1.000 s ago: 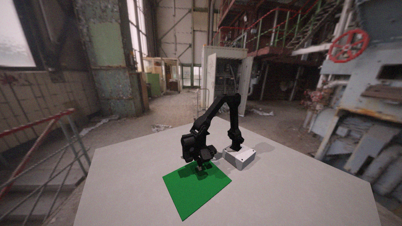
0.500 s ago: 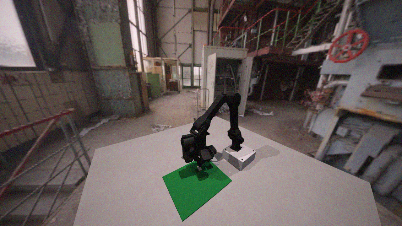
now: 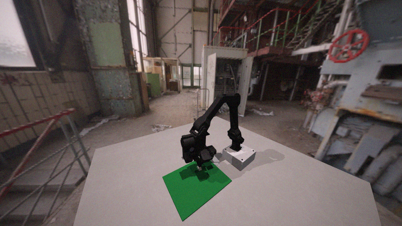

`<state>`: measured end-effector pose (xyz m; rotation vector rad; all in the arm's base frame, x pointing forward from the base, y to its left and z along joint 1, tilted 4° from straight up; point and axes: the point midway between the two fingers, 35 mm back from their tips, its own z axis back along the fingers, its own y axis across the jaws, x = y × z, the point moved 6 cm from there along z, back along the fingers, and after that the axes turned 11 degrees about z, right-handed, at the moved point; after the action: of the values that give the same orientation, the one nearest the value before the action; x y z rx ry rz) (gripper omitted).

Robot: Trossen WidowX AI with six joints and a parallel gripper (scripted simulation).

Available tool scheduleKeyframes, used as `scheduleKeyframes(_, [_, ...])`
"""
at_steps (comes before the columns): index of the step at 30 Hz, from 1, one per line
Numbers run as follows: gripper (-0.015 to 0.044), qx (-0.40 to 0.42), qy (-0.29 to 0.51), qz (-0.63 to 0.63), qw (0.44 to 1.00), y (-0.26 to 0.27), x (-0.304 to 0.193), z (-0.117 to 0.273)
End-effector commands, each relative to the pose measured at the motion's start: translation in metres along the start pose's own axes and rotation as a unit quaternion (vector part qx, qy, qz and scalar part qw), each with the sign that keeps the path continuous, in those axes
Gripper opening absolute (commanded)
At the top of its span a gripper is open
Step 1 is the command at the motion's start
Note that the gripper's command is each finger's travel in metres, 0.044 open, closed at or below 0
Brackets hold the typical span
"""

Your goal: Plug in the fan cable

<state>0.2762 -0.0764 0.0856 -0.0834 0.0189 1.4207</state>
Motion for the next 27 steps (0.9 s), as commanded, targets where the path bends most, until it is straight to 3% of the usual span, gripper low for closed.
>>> scheduleKeyframes(1, [0.0000, 0.000, -0.001, 0.000, 1.000, 0.0003, 0.0002, -0.0014])
scheduleKeyframes(27, [0.0000, 0.000, -0.001, 0.004, 1.000, 0.0008, 0.0003, -0.0065])
